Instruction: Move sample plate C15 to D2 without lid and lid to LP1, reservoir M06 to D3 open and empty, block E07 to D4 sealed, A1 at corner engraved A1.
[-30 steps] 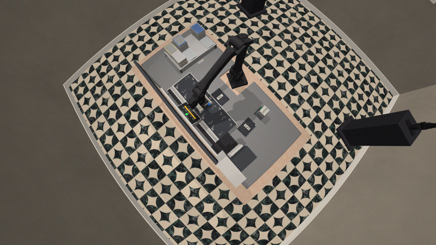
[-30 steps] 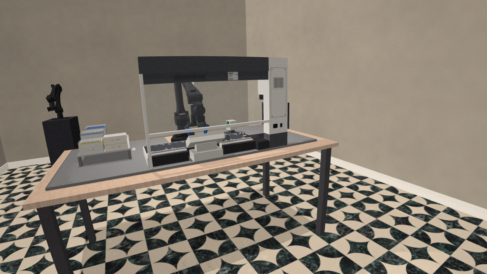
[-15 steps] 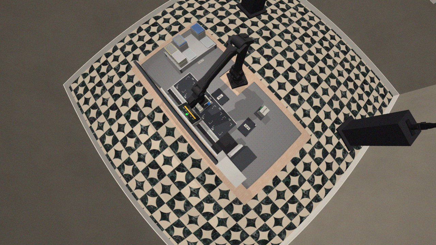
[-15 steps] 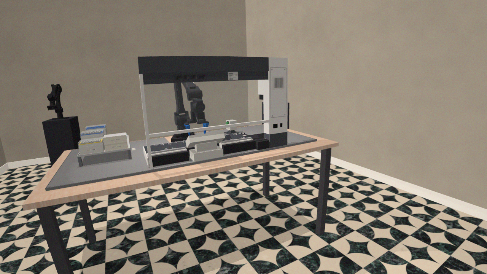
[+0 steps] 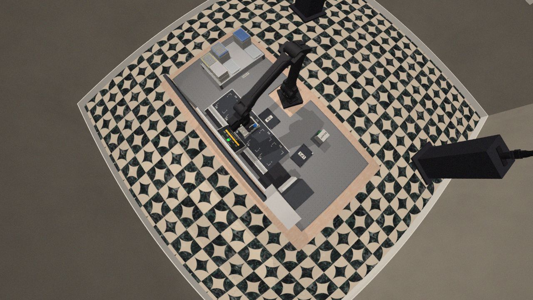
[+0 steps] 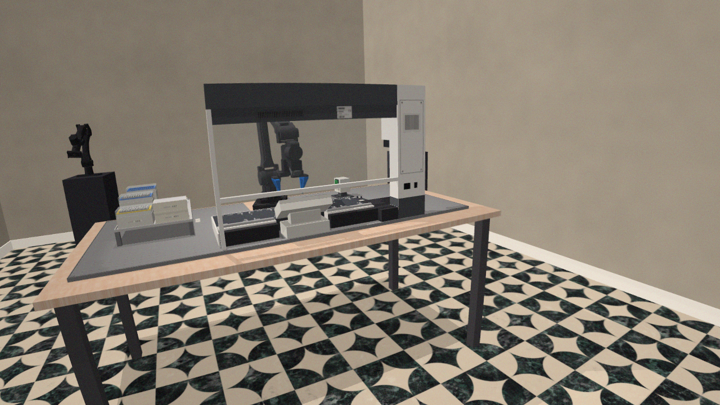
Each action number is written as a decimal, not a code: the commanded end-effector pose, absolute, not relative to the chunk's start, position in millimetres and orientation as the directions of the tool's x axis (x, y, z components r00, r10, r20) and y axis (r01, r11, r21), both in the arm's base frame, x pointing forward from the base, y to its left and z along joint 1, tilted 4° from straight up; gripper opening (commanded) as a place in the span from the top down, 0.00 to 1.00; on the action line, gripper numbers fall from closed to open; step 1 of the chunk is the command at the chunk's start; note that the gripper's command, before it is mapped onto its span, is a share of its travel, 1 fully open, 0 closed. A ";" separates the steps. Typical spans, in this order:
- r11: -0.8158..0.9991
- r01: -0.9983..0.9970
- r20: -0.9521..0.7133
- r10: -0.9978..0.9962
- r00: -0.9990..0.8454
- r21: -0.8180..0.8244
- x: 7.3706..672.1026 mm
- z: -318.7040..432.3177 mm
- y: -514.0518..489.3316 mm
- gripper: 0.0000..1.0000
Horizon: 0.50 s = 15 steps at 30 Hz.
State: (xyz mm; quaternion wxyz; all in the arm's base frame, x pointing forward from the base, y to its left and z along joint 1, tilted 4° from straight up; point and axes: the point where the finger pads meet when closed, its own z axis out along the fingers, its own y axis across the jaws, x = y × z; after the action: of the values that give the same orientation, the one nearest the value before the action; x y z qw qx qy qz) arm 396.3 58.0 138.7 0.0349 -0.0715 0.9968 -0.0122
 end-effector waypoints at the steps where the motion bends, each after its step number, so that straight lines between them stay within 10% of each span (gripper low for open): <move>1: 0.991 -0.130 -0.151 -0.133 -0.980 -0.026 414.8 178.3 61.5 0.00; 15: 0.990 -0.138 -0.134 -0.140 -0.981 -0.026 412.7 191.6 64.2 0.00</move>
State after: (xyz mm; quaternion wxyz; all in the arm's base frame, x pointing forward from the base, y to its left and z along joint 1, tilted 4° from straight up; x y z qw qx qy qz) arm 395.2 57.8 163.4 0.0377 -0.0705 0.9967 -0.0119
